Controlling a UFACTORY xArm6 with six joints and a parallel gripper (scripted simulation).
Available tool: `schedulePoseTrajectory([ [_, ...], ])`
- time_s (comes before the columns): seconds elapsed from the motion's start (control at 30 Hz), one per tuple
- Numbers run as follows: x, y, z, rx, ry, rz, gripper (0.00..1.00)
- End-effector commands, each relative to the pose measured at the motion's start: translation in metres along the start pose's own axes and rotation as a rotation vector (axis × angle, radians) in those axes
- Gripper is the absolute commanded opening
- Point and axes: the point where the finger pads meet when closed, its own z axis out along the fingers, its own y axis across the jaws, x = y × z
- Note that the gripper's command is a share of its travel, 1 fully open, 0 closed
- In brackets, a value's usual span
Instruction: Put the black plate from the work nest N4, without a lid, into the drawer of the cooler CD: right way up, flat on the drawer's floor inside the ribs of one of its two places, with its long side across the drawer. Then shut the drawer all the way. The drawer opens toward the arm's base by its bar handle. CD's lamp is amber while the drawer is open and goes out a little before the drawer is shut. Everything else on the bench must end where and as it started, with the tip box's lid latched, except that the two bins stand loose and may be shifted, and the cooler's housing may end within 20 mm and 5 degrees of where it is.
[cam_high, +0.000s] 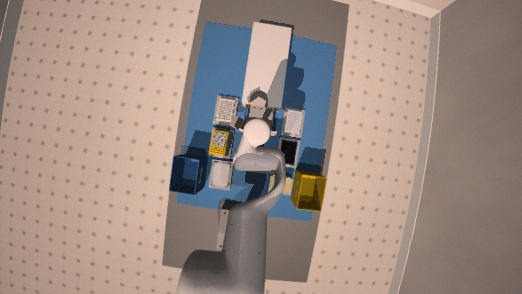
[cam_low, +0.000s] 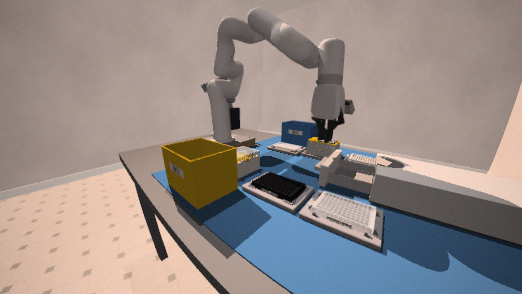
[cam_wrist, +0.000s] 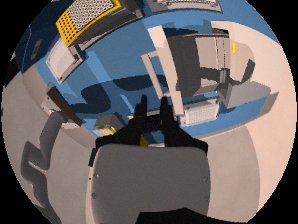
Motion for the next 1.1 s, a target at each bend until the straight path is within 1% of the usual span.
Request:
schedulePoseTrajectory([
  [0.0,0.001,0.002,-0.001,0.006,0.012,-0.192,0.21],
  [0.2,0.001,0.002,-0.001,0.005,0.013,-0.38,0.21],
  [0.57,0.001,0.002,-0.001,0.005,0.013,-0.38,0.21],
  [0.87,0.001,0.002,0.014,0.005,0.013,-0.38,0.21],
  [0.93,0.001,0.002,0.014,0.005,0.013,-0.38,0.21],
  [1.07,0.001,0.002,0.02,0.005,0.013,-0.38,0.21],
])
